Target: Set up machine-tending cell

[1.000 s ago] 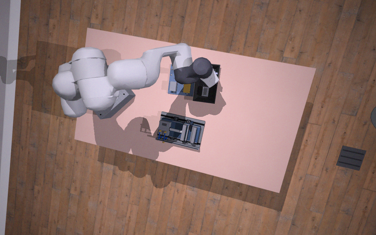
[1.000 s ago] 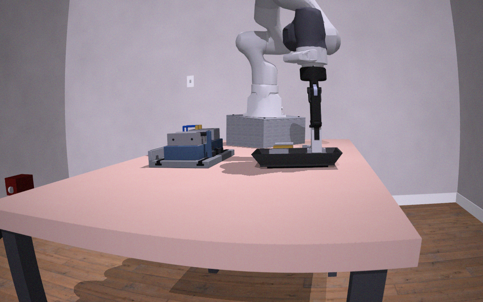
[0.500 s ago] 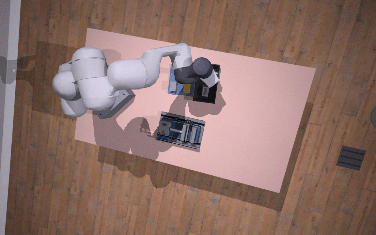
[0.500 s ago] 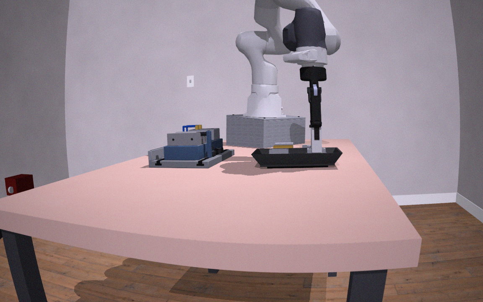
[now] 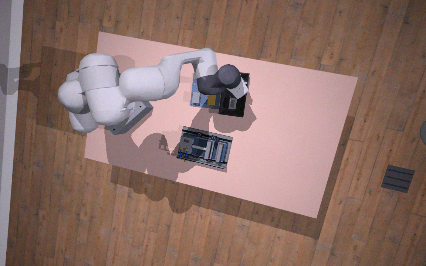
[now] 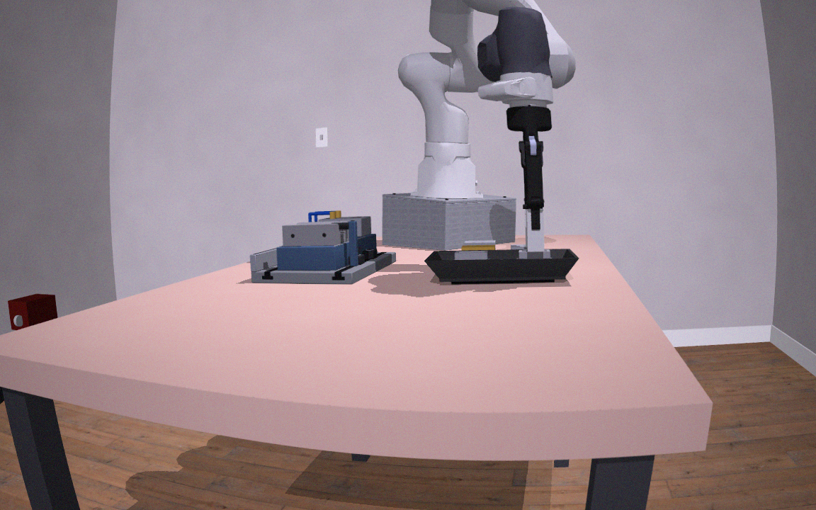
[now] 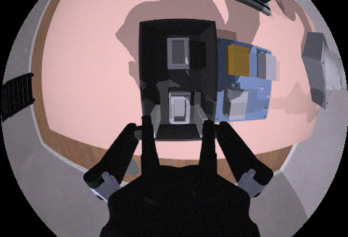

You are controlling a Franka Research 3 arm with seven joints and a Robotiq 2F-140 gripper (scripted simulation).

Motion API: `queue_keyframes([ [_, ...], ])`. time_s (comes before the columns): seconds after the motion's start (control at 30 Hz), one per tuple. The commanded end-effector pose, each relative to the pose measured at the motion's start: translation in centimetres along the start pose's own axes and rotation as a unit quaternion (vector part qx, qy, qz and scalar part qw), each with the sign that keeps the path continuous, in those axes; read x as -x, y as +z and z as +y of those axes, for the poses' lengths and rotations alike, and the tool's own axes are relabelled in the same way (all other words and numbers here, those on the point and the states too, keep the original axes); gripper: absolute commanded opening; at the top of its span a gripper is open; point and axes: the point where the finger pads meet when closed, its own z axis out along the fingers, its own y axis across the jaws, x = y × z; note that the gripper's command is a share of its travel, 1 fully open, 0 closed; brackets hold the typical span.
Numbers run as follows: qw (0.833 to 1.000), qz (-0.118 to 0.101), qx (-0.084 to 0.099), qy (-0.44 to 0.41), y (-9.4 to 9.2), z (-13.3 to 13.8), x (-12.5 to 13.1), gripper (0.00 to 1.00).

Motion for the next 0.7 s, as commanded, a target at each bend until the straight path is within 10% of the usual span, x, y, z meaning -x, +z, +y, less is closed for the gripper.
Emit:
queue_keyframes([
  [0.0, 1.0, 0.0, 0.002, 0.003, -1.0, 0.1, 0.0, 0.4],
  [0.67, 1.0, 0.0, 0.002, 0.003, -10.5, 0.1, 0.0, 0.4],
])
